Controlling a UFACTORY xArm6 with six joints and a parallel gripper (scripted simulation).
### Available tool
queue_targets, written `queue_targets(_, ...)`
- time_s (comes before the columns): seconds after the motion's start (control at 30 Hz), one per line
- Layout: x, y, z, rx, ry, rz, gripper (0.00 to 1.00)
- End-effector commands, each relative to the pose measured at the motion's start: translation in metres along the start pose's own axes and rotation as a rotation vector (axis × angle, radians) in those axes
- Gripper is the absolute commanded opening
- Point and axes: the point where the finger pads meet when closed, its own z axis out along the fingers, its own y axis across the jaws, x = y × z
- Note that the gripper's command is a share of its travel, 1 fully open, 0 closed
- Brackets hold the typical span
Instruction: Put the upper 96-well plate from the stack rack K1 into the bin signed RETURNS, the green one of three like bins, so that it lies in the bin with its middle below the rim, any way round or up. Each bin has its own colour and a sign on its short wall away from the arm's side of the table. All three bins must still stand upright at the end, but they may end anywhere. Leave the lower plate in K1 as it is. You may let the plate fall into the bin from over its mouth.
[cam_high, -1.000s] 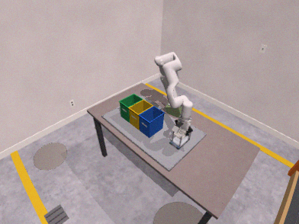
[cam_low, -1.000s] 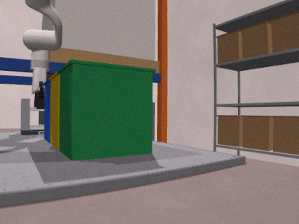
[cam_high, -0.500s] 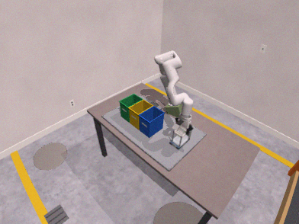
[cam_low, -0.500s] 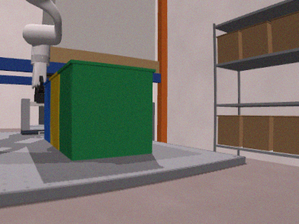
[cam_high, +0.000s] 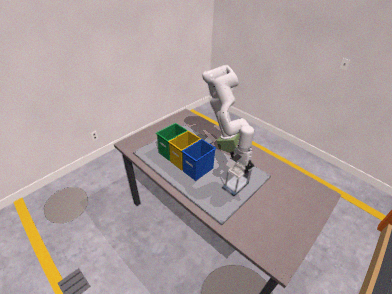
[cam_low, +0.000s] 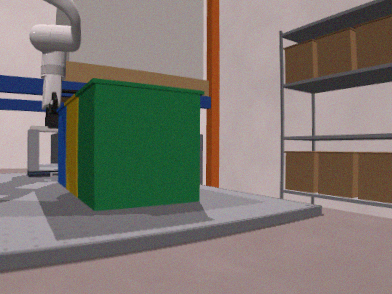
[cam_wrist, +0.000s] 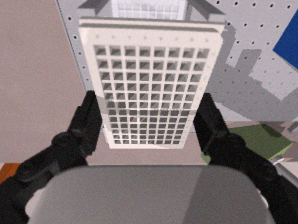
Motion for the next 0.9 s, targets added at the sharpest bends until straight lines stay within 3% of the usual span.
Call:
queue_targets(0.0, 0.001, -0.001, -0.007, 0.005, 0.003, 0.001, 0.0)
queue_targets(0.87, 0.001, -0.001, -0.047, 0.005, 0.003, 0.001, 0.0)
